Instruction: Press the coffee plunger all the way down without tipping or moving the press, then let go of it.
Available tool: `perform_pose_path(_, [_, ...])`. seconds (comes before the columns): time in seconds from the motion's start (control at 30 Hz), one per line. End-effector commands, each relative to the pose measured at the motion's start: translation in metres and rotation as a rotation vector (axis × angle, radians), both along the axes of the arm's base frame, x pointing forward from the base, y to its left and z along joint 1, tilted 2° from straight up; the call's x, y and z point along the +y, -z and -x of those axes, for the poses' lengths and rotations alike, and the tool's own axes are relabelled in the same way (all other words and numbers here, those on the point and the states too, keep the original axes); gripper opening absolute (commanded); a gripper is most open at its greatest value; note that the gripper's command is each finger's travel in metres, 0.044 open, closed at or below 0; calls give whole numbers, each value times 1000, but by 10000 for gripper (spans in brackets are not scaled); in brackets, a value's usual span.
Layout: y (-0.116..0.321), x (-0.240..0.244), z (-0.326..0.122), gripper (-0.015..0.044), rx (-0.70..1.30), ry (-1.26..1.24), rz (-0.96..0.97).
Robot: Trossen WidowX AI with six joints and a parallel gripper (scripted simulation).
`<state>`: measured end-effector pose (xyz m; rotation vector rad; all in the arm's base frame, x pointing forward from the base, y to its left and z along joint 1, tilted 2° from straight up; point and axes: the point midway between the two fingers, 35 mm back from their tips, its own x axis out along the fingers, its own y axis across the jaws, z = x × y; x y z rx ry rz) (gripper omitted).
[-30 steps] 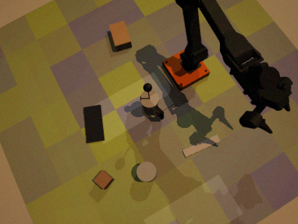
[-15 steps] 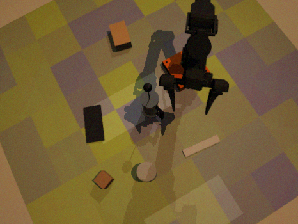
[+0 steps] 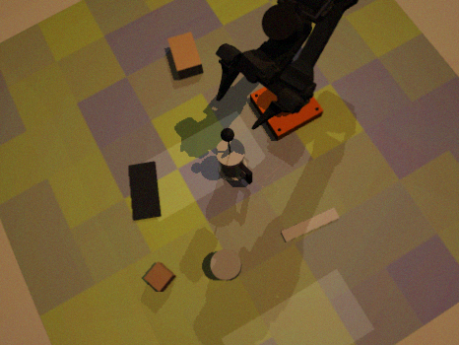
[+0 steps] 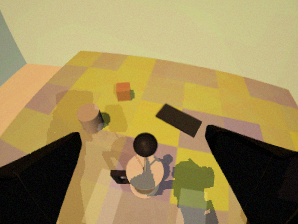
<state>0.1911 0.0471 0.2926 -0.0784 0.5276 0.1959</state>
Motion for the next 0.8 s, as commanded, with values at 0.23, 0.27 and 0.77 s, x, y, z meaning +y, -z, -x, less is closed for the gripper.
perform_pose_path(0.23, [45, -4, 3, 440, 4, 14, 0])
perform_pose_path(0.27, [45, -4, 2, 440, 4, 14, 0])
perform_pose_path(0.77, [56, 0, -18, 440, 2, 13, 0])
